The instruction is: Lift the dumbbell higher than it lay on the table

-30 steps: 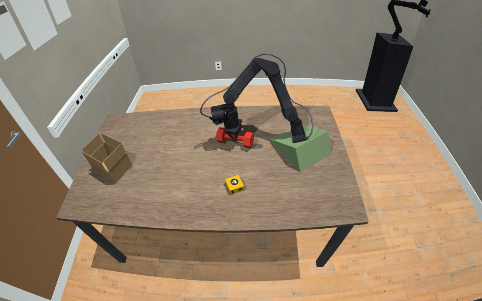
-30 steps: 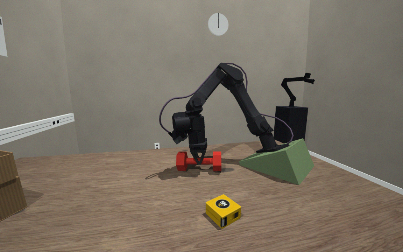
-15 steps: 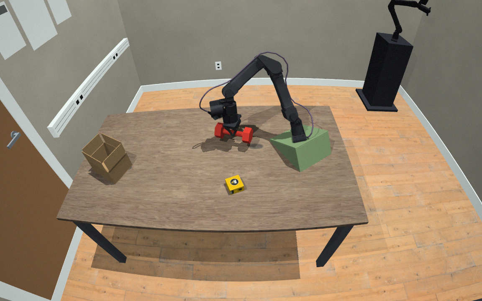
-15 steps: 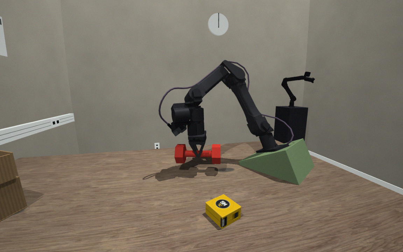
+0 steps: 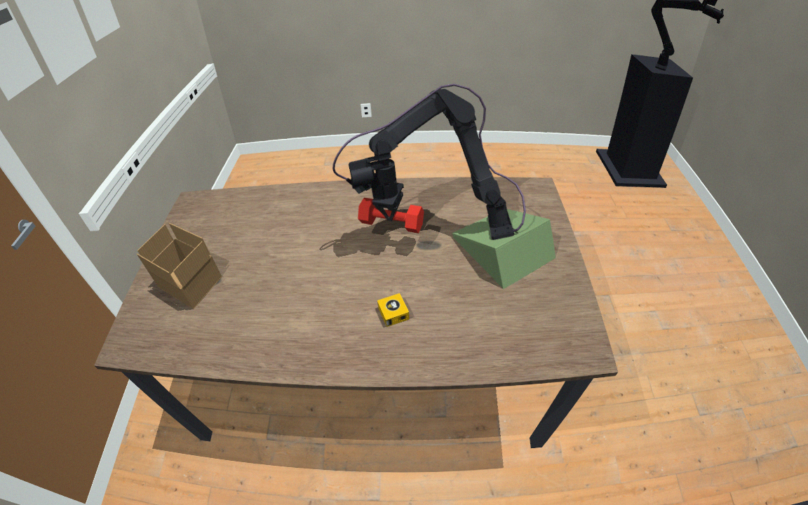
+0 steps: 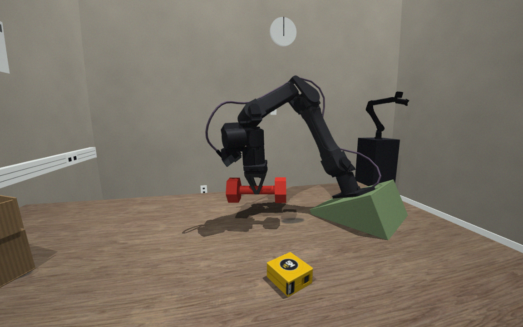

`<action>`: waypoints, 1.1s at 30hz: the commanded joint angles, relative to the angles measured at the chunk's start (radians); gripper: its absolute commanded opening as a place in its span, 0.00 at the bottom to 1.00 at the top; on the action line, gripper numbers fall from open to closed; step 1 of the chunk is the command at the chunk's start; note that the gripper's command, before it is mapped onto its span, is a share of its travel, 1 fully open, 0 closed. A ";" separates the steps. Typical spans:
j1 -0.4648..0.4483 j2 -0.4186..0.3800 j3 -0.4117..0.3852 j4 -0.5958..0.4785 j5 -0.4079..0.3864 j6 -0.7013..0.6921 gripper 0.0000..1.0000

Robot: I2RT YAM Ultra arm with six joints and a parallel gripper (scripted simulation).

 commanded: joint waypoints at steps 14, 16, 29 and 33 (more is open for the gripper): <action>0.062 -0.060 0.117 -0.123 0.017 0.050 0.00; 0.063 -0.060 0.121 -0.128 0.017 0.052 0.00; 0.066 -0.059 0.128 -0.137 0.018 0.056 0.00; 0.066 -0.059 0.128 -0.137 0.018 0.055 0.00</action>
